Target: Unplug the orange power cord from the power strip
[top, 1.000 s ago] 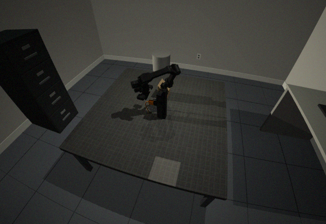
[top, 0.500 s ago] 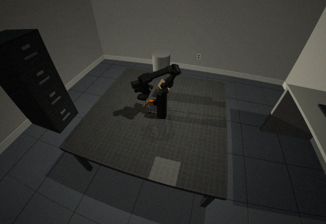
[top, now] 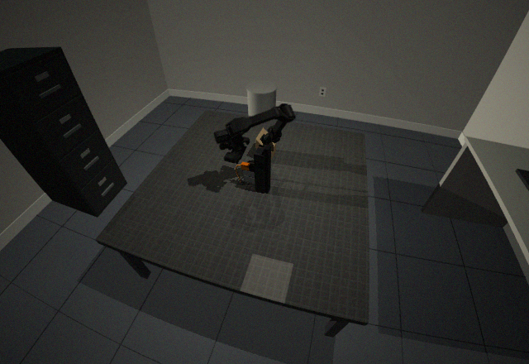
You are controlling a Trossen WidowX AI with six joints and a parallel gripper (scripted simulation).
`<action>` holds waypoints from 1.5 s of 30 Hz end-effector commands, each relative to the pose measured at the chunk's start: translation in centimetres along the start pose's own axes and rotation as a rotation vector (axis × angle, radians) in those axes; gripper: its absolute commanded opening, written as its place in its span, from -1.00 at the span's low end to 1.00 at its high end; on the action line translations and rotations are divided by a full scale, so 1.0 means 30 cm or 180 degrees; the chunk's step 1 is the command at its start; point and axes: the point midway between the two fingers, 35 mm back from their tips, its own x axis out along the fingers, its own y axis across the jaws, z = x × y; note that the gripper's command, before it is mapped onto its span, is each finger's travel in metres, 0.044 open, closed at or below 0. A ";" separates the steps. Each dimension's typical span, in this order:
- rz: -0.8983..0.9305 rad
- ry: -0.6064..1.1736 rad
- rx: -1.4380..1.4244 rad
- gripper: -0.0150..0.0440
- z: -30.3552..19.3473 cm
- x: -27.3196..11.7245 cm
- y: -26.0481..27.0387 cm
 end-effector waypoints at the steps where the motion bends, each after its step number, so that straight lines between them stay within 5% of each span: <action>1: -0.0001 0.0014 0.0015 0.05 -0.022 0.001 -0.002; 30: -0.0002 0.0021 0.0015 0.05 -0.106 0.042 -0.006; 34: -0.0006 0.0011 0.0002 -0.31 -0.105 0.033 -0.005; 45: -0.0006 0.0010 0.0002 -0.49 -0.100 0.032 -0.004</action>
